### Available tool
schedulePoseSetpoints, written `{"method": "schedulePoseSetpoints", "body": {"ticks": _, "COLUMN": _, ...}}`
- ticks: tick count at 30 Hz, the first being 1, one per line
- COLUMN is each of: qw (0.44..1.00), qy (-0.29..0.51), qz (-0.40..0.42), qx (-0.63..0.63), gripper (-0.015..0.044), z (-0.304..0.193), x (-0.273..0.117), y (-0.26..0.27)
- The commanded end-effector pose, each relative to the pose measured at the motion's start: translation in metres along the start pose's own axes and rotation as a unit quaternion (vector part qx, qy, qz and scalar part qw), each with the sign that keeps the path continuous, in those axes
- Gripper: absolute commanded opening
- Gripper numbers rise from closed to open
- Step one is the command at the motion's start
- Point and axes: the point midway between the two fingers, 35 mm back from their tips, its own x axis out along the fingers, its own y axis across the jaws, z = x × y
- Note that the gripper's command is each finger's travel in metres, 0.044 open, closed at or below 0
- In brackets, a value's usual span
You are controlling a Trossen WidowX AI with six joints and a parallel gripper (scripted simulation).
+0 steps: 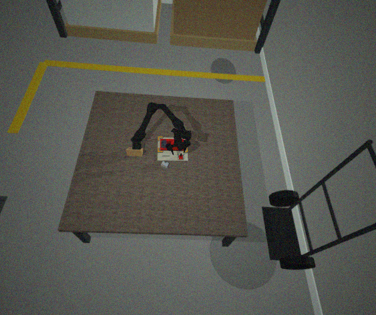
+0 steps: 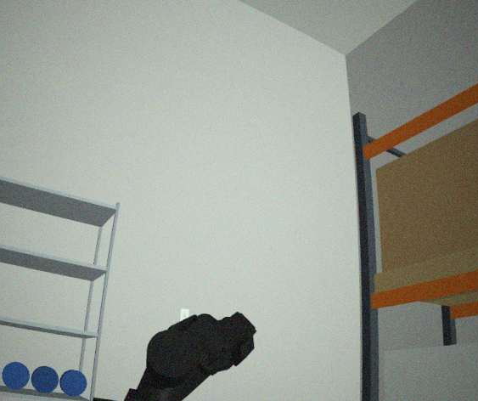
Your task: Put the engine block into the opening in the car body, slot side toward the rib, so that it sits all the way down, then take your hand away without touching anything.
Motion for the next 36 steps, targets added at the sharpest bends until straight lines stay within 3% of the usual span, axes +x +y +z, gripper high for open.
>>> {"method": "schedulePoseSetpoints", "body": {"ticks": 1, "qw": 0.998, "qy": 0.024, "qz": -0.012, "qx": 0.054, "gripper": 0.0440, "z": 0.013, "x": 0.001, "y": -0.019}}
{"method": "schedulePoseSetpoints", "body": {"ticks": 20, "qw": 0.928, "qy": 0.176, "qz": -0.053, "qx": 0.325, "gripper": 0.0440, "z": 0.045, "x": 0.001, "y": -0.123}}
{"method": "schedulePoseSetpoints", "body": {"ticks": 25, "qw": 0.923, "qy": 0.182, "qz": -0.053, "qx": 0.334, "gripper": 0.0440, "z": 0.045, "x": 0.002, "y": -0.126}}
{"method": "schedulePoseSetpoints", "body": {"ticks": 29, "qw": 0.923, "qy": 0.182, "qz": -0.053, "qx": 0.334, "gripper": 0.0440, "z": 0.033, "x": 0.031, "y": -0.125}}
{"method": "schedulePoseSetpoints", "body": {"ticks": 36, "qw": 0.923, "qy": 0.182, "qz": -0.053, "qx": 0.334, "gripper": 0.0440, "z": 0.026, "x": 0.046, "y": -0.124}}
